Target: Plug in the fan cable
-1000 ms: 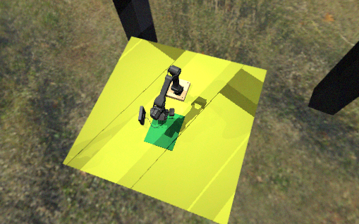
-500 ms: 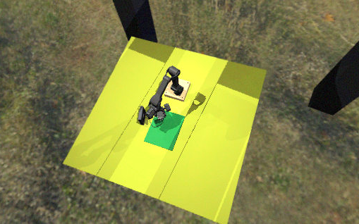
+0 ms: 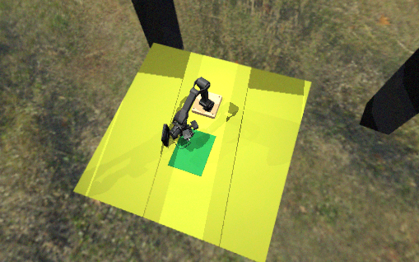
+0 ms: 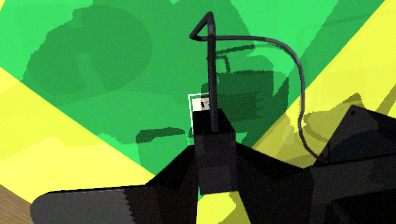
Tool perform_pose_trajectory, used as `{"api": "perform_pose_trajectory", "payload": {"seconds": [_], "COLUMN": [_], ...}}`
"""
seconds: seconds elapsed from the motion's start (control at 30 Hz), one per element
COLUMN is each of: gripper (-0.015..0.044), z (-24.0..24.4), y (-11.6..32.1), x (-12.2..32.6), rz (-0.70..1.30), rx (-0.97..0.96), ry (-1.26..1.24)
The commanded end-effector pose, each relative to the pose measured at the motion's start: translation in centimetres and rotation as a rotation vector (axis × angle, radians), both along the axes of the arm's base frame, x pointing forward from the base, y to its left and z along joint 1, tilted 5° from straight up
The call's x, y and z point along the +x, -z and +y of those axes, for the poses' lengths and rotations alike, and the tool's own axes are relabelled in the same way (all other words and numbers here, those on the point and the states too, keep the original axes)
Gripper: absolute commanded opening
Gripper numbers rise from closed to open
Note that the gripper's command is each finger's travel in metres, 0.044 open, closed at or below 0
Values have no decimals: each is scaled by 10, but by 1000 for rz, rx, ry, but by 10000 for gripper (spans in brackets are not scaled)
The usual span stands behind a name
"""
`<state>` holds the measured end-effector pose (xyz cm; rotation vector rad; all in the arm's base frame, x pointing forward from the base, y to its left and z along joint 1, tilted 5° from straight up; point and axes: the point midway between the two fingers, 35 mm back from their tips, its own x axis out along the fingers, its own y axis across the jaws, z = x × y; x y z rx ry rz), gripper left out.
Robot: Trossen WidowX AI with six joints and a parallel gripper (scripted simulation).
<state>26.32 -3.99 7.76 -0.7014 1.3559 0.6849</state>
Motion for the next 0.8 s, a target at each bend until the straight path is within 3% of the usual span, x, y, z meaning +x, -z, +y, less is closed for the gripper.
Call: {"api": "perform_pose_trajectory", "payload": {"seconds": [0.0,0.77], "gripper": [0,0], "z": [0,1], "y": [0,22], "x": [-1,-1], "rz": [0,1], "rx": [3,3], "ry": [-3,-2]}}
